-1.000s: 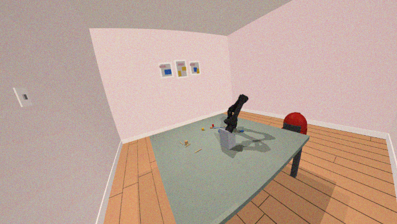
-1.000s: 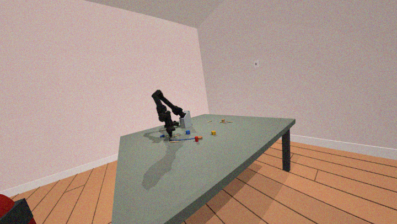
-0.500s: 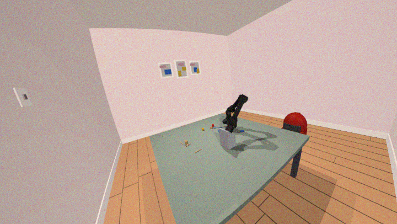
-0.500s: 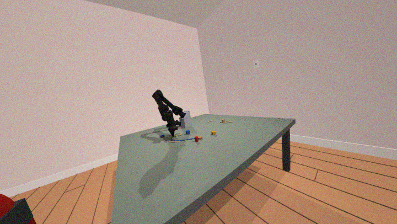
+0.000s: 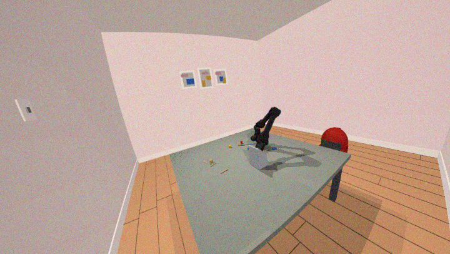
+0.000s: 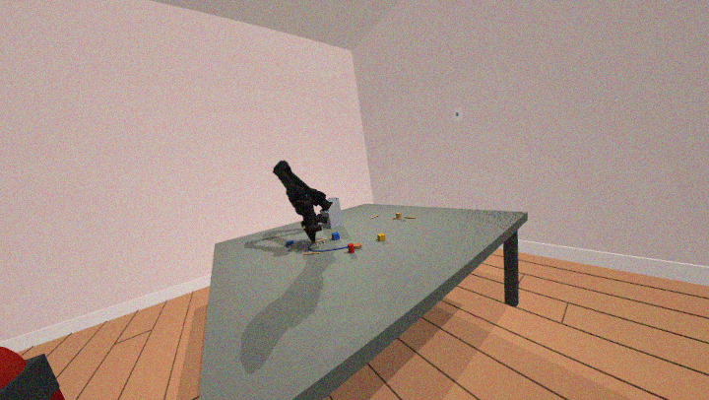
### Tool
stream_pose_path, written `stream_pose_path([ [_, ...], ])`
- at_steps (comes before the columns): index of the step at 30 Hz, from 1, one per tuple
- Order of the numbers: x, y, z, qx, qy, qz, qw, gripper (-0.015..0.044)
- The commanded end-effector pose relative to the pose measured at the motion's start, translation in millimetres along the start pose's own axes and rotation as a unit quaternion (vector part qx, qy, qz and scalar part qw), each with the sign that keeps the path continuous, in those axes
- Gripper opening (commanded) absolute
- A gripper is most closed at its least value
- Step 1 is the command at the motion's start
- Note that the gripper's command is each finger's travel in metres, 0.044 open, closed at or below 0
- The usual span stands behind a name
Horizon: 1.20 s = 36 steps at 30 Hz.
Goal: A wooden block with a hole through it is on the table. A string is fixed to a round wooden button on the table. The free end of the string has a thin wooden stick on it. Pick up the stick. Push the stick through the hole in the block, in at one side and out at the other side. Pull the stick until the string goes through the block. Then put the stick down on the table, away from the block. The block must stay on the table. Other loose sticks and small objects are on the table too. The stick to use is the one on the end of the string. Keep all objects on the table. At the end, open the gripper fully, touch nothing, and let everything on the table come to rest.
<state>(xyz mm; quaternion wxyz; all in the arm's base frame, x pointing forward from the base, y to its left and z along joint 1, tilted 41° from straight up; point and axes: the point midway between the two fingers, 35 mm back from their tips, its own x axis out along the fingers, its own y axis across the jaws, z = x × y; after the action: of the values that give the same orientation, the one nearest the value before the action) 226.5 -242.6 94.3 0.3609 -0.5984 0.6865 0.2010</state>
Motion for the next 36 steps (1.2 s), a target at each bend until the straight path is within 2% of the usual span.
stream_pose_path([
  [1, 1.6, 1.7, 7.8, -0.001, 0.0, 0.003, 1.0, 0.0],
  [36, 2.0, 5.0, 40.1, -0.002, 0.002, 0.003, 1.0, 0.0],
])
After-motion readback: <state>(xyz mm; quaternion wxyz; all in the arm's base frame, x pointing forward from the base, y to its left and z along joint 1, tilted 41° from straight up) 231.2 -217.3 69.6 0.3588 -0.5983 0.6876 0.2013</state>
